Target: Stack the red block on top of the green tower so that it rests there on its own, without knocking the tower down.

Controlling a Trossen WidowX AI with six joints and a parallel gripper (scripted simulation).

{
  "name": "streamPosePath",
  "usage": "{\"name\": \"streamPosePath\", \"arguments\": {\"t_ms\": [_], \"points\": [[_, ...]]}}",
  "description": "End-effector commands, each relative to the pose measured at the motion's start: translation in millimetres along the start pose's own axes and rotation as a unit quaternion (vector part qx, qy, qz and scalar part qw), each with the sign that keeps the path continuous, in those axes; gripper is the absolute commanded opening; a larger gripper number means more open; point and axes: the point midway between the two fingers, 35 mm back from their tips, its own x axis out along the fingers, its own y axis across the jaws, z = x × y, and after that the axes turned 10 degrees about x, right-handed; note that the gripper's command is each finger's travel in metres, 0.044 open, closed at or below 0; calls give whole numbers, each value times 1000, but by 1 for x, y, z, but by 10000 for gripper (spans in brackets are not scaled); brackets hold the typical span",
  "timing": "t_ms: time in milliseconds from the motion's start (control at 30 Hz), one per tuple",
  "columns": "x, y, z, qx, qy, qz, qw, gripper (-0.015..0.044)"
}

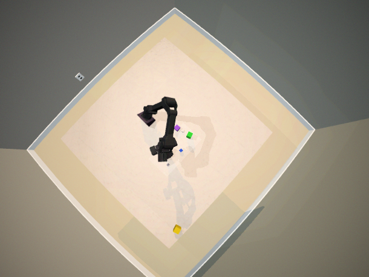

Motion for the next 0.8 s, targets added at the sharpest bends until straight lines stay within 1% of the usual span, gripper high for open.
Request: {"name": "streamPosePath", "arguments": {"t_ms": [0, 367, 767], "points": [[-4, 30, 2, -1, -7, -1, 1000, 0], [-7, 115, -8, -5, -11, 0, 1000, 0], [-5, 200, -49, -5, 2, 15, 1000, 0]]}}
